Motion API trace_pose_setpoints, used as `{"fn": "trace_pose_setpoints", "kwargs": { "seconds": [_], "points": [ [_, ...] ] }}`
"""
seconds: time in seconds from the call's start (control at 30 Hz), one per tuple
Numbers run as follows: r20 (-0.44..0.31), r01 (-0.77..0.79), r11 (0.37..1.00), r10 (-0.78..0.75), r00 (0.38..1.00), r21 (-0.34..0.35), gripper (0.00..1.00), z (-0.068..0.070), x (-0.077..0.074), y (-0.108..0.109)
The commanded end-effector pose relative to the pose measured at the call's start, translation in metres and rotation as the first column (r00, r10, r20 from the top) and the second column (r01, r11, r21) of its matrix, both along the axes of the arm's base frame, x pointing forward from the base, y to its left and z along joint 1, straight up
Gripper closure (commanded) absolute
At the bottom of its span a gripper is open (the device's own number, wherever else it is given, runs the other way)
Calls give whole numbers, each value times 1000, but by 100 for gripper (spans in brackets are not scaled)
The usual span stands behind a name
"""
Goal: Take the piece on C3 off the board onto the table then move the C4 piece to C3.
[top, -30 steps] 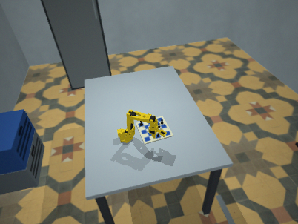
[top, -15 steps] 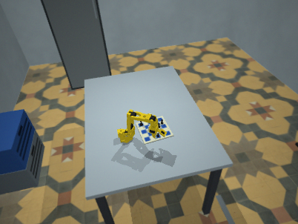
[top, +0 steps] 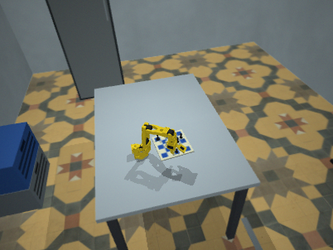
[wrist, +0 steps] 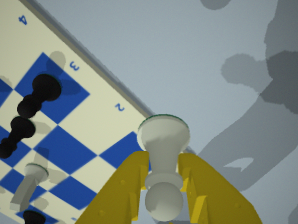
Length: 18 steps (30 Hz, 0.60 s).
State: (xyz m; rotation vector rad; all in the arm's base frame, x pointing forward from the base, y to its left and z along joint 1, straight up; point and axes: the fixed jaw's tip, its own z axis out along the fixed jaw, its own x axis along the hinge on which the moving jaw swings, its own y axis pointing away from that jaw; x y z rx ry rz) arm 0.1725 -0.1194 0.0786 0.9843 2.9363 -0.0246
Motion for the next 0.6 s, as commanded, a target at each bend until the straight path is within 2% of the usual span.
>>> {"fn": "trace_pose_setpoints", "kwargs": {
  "seconds": [0.0,0.13,0.57],
  "points": [
    [-17,16,1000,-16,1000,14,100,-9,-2,-1],
    [-17,16,1000,-16,1000,14,100,-12,-2,-1],
    [-17,16,1000,-16,1000,14,100,-37,-1,-1]
  ]
}}
